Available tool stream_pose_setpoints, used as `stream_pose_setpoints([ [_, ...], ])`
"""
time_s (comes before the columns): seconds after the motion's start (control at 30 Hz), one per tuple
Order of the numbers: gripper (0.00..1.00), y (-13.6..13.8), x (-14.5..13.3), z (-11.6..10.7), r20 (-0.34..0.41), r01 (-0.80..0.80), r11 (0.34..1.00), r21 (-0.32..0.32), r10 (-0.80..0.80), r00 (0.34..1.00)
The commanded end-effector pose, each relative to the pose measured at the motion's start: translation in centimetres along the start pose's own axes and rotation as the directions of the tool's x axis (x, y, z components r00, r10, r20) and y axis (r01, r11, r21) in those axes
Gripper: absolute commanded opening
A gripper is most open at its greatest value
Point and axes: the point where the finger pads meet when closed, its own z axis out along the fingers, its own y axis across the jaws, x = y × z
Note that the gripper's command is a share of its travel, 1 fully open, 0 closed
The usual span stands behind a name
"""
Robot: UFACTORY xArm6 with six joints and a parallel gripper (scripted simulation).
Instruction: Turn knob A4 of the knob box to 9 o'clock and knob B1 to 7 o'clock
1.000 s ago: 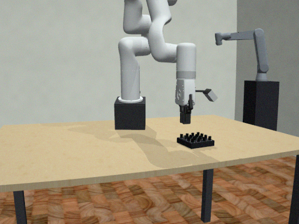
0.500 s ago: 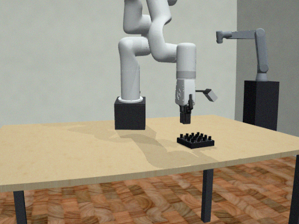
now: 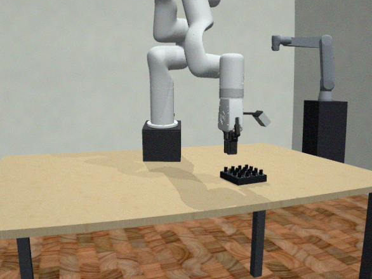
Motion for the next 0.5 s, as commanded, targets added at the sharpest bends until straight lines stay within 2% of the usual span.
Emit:
stream_pose_setpoints([
  [0.0, 0.19, 0.13, 0.05, -0.1, -0.001, 0.0, 1.0, -0.003, 0.0, 1.0],
  [0.47, 0.19, 0.13, 0.06, 0.54, 0.0, 0.0, 1.0, -0.004, 0.0, 1.0],
])
